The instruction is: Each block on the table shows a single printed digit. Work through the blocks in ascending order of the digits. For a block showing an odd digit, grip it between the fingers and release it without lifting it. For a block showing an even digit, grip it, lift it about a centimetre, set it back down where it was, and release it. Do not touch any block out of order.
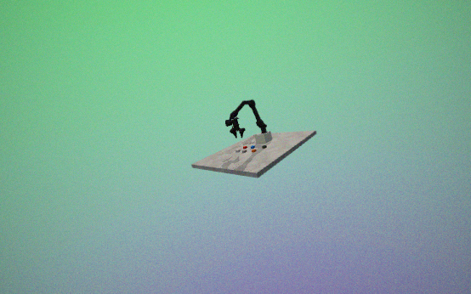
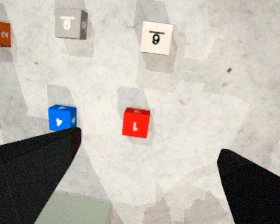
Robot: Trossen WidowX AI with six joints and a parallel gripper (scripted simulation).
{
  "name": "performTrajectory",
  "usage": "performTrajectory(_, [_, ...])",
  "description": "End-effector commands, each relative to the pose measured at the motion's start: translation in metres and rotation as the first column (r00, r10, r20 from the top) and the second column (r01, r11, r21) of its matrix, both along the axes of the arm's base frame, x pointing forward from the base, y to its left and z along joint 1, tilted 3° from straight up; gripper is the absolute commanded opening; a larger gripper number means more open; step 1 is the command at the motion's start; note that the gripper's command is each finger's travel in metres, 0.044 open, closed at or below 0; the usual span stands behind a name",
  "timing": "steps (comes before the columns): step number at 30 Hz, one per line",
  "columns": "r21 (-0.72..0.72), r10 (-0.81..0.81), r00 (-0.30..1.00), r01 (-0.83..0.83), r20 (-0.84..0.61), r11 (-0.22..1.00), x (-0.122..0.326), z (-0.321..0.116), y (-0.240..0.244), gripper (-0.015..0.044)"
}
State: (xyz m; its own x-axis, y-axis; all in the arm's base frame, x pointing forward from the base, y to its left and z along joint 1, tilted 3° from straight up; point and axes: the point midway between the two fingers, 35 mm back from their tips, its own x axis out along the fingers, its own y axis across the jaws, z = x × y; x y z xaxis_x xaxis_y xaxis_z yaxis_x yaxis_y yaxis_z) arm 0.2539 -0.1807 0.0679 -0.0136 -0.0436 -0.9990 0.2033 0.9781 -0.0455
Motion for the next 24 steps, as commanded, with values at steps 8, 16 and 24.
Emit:
performTrajectory(8, [0.001,0.004,1.0,-0.004,-0.004,1.0,-0.032,-0.019,0.01,0.04])
performTrajectory(16, [0.001,0.004,1.0,-0.004,-0.004,1.0,-0.035,-0.086,0.008,0.04])
performTrajectory(24, [0.002,0.006,1.0,-0.006,-0.004,1.0,-0.035,-0.091,0.008,0.04])
